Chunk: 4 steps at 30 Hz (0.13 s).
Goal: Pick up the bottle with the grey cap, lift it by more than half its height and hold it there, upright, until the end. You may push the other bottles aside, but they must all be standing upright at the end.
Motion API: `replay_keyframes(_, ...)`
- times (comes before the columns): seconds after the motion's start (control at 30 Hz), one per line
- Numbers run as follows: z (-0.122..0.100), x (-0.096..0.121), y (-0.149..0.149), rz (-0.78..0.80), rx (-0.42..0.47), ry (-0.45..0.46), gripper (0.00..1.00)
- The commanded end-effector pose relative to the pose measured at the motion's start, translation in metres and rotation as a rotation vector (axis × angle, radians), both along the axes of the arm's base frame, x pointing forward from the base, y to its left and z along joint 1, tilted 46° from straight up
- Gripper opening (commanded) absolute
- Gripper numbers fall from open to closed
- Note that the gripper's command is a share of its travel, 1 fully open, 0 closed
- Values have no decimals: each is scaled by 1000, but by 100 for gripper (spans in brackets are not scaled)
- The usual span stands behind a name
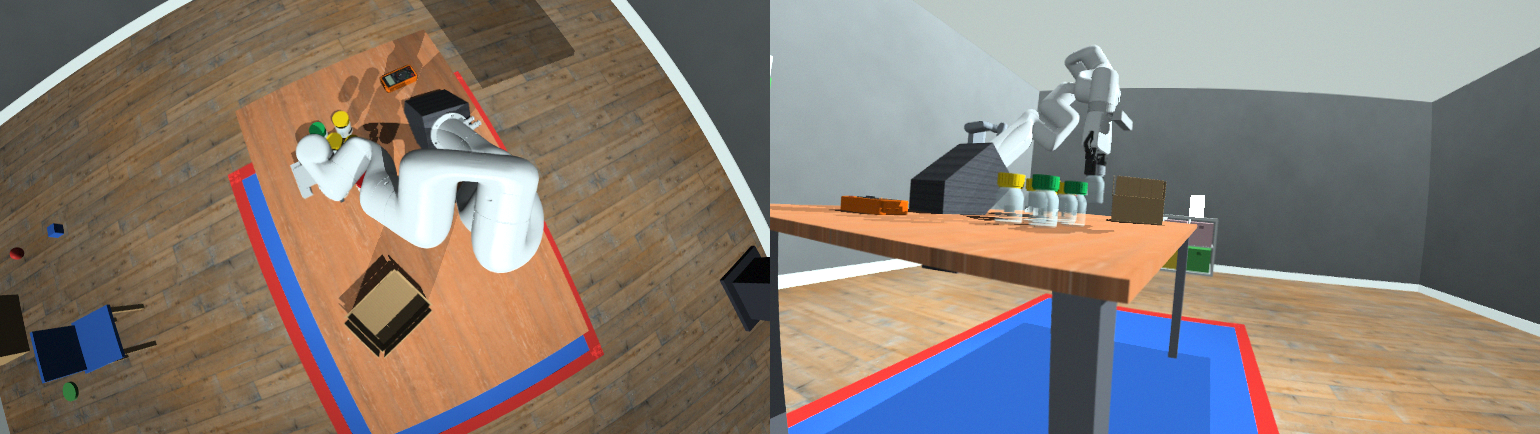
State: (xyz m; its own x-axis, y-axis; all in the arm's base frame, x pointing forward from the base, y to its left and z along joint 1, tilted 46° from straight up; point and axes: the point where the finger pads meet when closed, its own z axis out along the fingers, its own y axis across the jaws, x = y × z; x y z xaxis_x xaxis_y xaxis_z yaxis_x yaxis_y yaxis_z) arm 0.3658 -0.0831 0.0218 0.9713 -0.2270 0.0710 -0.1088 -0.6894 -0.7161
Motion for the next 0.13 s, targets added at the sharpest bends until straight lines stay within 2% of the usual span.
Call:
replay_keyframes(0.0,0,1,-2,-3,-3,-2,0)
replay_keyframes(0.1,0,1,-2,-3,-3,-2,0)
